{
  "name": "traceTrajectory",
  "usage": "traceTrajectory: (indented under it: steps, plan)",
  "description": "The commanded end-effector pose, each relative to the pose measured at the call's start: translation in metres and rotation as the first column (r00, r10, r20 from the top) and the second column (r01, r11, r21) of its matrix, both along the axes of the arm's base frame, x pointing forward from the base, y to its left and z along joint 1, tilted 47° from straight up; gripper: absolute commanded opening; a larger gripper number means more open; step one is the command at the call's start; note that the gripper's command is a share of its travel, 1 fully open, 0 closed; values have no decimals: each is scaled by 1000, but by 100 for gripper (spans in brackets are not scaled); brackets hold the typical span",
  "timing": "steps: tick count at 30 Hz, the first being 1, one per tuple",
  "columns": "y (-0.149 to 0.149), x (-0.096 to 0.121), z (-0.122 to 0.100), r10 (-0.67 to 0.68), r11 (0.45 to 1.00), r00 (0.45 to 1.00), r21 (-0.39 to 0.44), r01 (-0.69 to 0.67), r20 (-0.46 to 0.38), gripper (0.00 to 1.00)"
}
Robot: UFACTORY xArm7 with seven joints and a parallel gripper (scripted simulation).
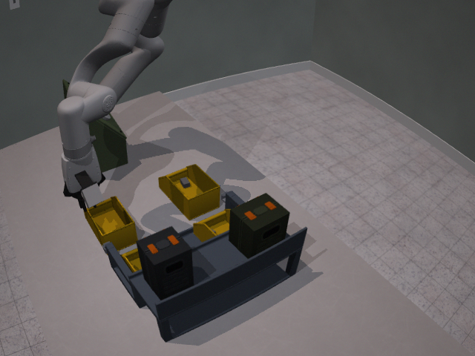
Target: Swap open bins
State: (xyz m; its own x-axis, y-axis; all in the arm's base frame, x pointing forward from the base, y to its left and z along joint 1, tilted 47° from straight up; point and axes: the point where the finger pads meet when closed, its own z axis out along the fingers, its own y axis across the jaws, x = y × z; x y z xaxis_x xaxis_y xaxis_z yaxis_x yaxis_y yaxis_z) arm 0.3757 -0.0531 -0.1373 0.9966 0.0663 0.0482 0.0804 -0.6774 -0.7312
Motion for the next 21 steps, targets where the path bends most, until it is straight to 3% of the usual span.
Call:
traceTrajectory:
  steps: [1, 21]
  plan:
    - [-9, 1, 6, -2, 1000, 1000, -3, 2, 2, 26]
    - [-22, 1, 18, -2, 1000, 1000, -3, 2, 2, 26]
